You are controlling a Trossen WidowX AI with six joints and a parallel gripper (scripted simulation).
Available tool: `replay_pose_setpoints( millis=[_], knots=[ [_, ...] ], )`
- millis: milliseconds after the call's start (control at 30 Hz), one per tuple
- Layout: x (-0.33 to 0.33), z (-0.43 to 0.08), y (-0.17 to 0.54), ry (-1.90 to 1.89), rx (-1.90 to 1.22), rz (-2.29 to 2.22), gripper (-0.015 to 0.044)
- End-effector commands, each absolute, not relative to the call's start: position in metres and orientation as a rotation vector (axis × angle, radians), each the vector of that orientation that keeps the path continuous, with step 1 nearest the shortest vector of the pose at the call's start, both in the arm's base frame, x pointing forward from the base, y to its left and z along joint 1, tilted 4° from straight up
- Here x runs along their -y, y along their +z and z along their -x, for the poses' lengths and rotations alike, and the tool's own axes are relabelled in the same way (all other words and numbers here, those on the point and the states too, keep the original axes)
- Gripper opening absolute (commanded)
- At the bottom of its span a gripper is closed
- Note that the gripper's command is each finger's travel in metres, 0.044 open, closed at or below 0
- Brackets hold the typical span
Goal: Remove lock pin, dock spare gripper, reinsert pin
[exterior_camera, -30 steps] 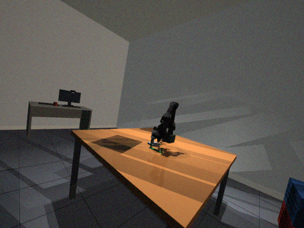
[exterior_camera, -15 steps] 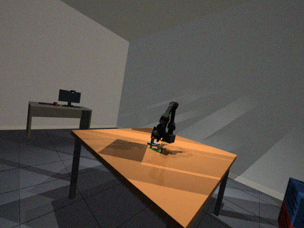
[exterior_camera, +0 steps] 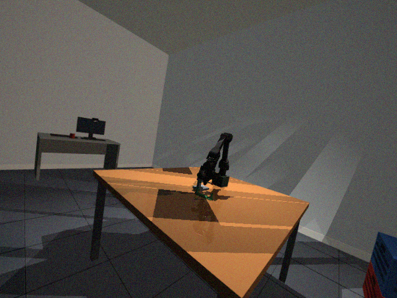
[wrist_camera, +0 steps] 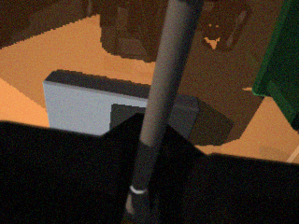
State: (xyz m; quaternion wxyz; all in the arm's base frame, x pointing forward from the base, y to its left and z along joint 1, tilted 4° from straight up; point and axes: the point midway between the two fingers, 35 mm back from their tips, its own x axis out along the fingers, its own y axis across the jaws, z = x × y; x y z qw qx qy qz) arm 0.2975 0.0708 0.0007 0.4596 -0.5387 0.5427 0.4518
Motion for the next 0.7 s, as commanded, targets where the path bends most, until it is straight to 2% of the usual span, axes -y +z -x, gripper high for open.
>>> replay_pose_setpoints(
  millis=[0, 133, 400, 667],
  knots=[
    [-0.0682, -0.2976, 0.0012, 1.114, -1.331, 1.325, 0.0],
    [-0.068, -0.2977, 0.0012, 1.114, -1.332, 1.325, 0.0],
    [-0.0685, -0.2972, 0.0005, 1.113, -1.338, 1.325, 0.02],
    [-0.0732, -0.2969, 0.0077, 1.113, -1.337, 1.324, 0.02]
  ],
)
